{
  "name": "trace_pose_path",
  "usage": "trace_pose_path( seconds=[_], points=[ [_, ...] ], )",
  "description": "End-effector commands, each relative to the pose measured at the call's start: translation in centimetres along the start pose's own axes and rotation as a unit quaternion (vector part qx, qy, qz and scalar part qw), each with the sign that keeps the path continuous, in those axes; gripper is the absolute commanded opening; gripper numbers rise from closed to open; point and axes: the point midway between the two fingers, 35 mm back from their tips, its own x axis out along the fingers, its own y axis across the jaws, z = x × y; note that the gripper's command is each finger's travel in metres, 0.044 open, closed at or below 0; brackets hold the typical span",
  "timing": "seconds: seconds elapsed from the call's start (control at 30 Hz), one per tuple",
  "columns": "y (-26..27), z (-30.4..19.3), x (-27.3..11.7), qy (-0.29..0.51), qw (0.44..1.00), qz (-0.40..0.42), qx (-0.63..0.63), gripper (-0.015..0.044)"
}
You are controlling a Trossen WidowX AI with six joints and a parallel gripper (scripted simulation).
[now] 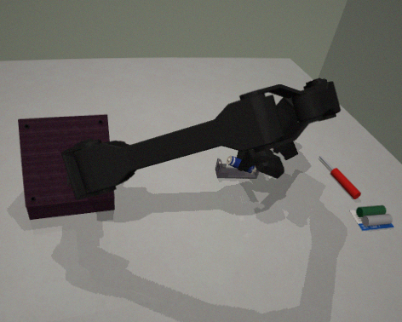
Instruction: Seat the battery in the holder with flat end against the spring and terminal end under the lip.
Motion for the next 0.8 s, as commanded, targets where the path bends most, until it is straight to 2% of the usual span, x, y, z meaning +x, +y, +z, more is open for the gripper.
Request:
trace_pose_path(
  seconds=[0.0, 0.77],
  points=[
    [0.08, 0.32, 0.14, -0.014, 1.000, 0.001, -0.001, 0.0073],
    [0.25, 0.26, 0.50, -0.063, 0.998, 0.004, -0.005, 0.0073]
  ],
)
